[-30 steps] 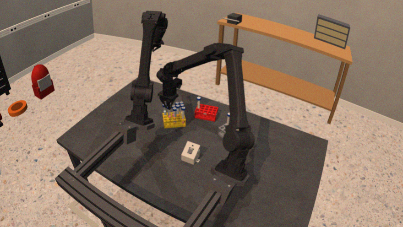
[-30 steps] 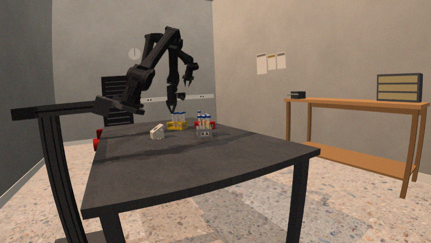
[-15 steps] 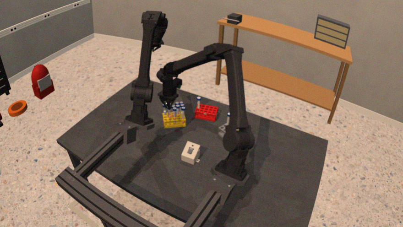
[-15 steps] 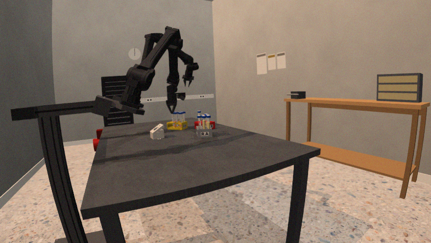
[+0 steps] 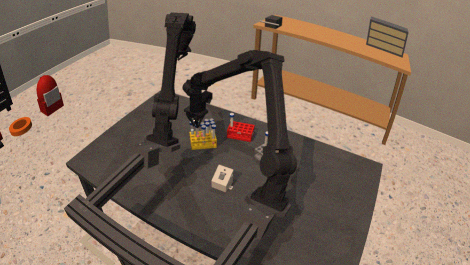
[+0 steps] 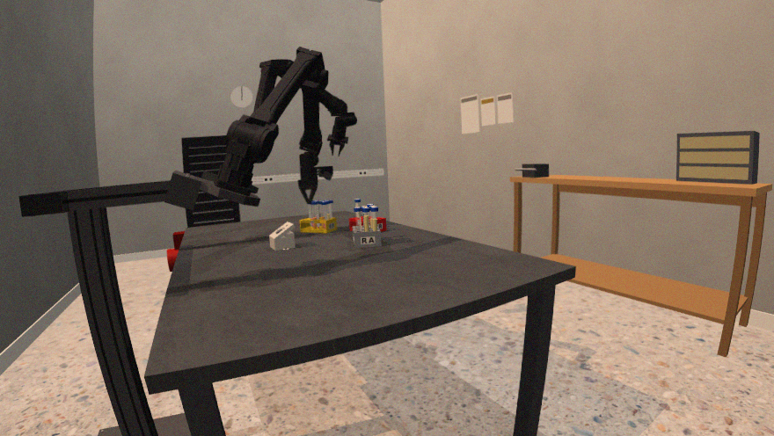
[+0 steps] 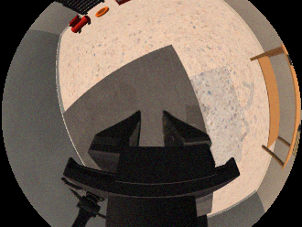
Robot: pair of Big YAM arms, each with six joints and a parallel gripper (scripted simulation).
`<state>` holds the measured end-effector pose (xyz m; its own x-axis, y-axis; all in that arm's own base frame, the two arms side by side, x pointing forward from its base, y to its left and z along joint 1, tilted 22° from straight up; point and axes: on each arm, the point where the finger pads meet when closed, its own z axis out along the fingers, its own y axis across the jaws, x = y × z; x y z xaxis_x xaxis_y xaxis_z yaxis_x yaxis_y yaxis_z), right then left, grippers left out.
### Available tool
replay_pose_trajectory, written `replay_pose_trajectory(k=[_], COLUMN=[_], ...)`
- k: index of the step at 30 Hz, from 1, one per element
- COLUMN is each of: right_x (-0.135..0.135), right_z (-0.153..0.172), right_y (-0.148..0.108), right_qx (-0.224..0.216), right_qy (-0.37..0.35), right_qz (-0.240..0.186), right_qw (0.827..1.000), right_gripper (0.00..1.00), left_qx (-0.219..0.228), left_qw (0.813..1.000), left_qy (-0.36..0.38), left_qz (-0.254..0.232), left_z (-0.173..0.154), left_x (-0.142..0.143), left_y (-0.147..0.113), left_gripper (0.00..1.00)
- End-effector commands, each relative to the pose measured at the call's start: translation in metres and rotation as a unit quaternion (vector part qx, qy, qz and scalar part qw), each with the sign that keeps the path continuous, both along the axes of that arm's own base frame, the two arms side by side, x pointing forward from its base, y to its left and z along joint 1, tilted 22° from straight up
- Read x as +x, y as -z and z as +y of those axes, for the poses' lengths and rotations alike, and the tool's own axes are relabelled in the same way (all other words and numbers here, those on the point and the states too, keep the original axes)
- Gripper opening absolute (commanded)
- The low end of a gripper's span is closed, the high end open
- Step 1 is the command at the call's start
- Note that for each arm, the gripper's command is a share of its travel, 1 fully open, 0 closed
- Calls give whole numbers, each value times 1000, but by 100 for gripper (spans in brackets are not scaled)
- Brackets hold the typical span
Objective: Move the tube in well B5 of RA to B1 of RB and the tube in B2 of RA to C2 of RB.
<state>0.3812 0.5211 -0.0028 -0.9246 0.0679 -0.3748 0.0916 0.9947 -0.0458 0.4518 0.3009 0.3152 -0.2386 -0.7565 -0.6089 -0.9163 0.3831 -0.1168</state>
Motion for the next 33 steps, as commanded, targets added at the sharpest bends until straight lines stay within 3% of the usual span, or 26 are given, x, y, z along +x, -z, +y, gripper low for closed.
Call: replay_pose_trajectory(k=[1, 18, 19, 33], right_x=[4, 4, 4, 4], right_z=[7, 7, 7, 7], right_y=[-11, -11, -11, -11], right_qx=[12, 12, 12, 12], right_qy=[-1, -1, -1, -1], right_qz=[-7, -7, -7, -7], right_qw=[1000, 1000, 1000, 1000], right_gripper=[0, 0, 24, 24], left_qx=[9, 9, 9, 9], left_qw=[1000, 1000, 1000, 1000], left_qy=[0, 0, 0, 0], left_qz=[-17, -17, -17, -17], left_z=[3, 3, 3, 3], left_x=[4, 4, 4, 4], left_y=[-20, -20, -20, -20], left_gripper=[30, 30, 30, 30])
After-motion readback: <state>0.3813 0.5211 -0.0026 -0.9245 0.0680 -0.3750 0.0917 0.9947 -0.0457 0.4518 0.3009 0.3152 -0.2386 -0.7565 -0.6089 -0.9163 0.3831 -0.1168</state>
